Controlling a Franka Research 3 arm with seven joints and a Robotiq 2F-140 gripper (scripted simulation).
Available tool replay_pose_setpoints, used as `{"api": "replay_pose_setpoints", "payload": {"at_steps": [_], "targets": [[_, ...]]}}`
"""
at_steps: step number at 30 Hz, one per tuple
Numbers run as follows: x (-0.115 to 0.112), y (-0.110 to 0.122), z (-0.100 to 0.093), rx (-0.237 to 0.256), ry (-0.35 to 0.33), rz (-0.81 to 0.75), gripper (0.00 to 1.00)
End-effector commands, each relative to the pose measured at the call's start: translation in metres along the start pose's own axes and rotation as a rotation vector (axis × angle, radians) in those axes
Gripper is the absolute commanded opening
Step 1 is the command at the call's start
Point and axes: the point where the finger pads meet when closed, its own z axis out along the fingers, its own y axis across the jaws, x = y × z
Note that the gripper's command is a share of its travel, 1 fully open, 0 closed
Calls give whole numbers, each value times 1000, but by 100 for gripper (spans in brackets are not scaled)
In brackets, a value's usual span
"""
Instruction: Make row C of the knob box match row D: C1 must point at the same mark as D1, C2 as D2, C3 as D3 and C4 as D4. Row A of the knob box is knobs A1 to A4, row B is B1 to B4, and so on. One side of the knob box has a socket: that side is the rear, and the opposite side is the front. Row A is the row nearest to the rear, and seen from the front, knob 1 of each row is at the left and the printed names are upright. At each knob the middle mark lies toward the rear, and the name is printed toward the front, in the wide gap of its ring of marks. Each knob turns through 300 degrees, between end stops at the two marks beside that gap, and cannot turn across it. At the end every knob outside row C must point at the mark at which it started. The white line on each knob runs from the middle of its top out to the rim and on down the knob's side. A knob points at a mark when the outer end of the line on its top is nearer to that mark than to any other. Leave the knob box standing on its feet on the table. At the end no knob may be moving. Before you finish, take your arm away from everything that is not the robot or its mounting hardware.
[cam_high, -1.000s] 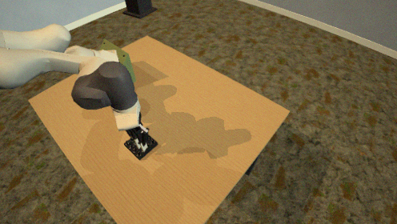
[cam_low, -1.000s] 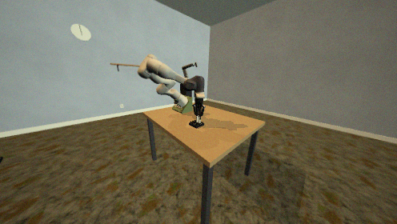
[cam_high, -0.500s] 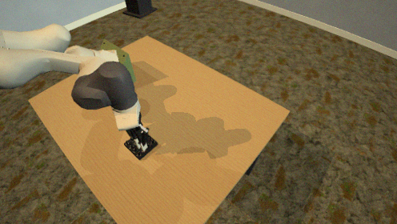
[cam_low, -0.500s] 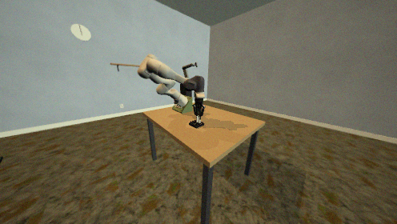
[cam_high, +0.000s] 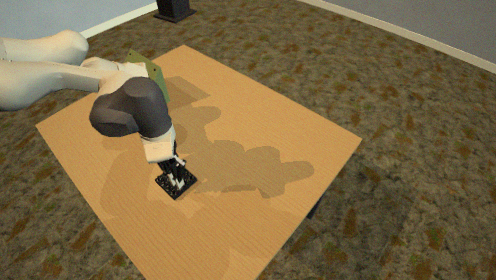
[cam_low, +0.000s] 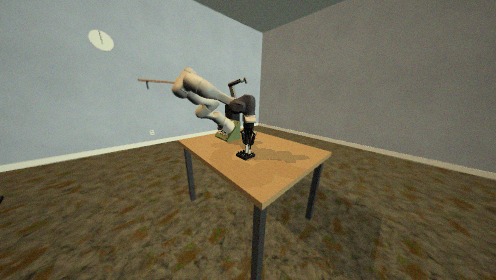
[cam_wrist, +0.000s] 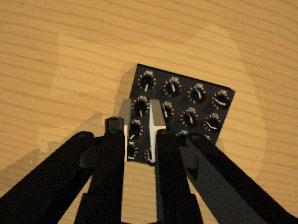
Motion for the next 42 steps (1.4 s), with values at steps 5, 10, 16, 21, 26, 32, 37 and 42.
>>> {"api": "replay_pose_setpoints", "payload": {"at_steps": [5,10,16,21,26,32,37,42], "targets": [[-1,0,1,1,-1,1,12],[-1,0,2,1,-1,1,12],[-1,0,3,1,-1,1,12],[-1,0,5,1,-1,1,12],[-1,0,9,1,-1,1,12],[-1,0,14,1,-1,1,12],[-1,0,15,1,-1,1,12],[-1,0,15,1,-1,1,12]]}}
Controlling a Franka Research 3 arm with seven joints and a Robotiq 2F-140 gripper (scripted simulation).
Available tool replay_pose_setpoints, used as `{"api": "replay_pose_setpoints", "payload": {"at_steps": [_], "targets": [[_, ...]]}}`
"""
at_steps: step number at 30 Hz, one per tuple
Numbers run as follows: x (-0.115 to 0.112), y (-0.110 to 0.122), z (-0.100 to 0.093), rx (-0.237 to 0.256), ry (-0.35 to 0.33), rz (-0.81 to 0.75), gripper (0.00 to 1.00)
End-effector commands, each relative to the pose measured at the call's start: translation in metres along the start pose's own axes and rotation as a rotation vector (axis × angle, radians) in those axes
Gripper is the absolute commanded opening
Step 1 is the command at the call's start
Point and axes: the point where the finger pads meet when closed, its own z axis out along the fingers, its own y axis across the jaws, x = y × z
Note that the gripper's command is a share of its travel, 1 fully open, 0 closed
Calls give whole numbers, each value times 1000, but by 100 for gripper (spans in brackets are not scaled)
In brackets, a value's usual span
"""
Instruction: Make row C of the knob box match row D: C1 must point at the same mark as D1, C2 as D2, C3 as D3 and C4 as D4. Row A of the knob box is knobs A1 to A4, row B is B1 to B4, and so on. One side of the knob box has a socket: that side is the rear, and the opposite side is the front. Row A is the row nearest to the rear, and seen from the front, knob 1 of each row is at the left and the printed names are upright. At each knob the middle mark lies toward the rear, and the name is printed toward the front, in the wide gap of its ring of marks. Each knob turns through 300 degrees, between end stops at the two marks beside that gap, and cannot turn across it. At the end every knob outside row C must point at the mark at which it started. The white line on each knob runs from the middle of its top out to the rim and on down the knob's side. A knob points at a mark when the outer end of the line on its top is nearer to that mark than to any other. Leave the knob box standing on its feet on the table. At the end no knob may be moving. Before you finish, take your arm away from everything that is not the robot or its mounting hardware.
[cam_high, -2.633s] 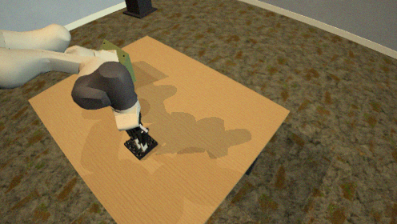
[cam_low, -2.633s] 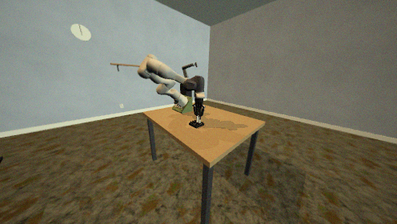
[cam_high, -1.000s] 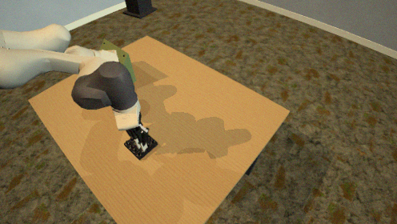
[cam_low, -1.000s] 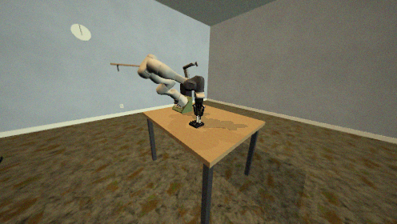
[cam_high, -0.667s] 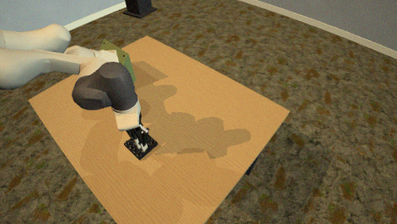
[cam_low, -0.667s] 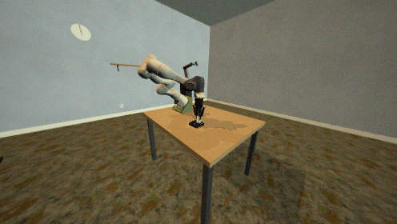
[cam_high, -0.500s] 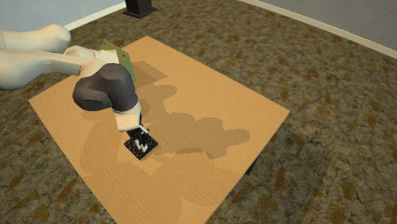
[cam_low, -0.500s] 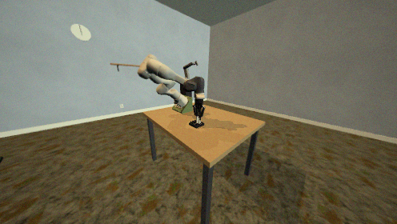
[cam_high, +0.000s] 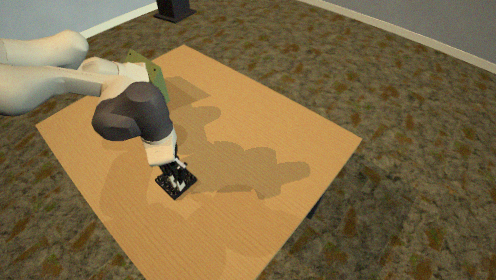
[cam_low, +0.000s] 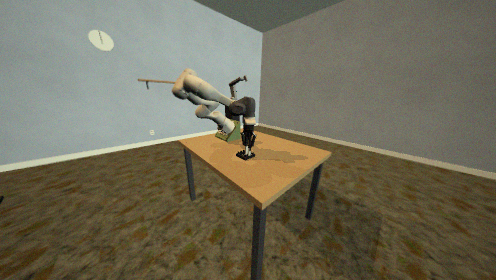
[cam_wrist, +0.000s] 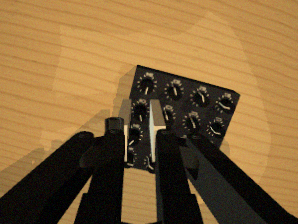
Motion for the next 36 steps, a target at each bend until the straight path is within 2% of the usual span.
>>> {"api": "replay_pose_setpoints", "payload": {"at_steps": [1,35,36], "targets": [[-1,0,2,2,-1,4,12],[-1,0,2,2,-1,4,12],[-1,0,2,2,-1,4,5]]}}
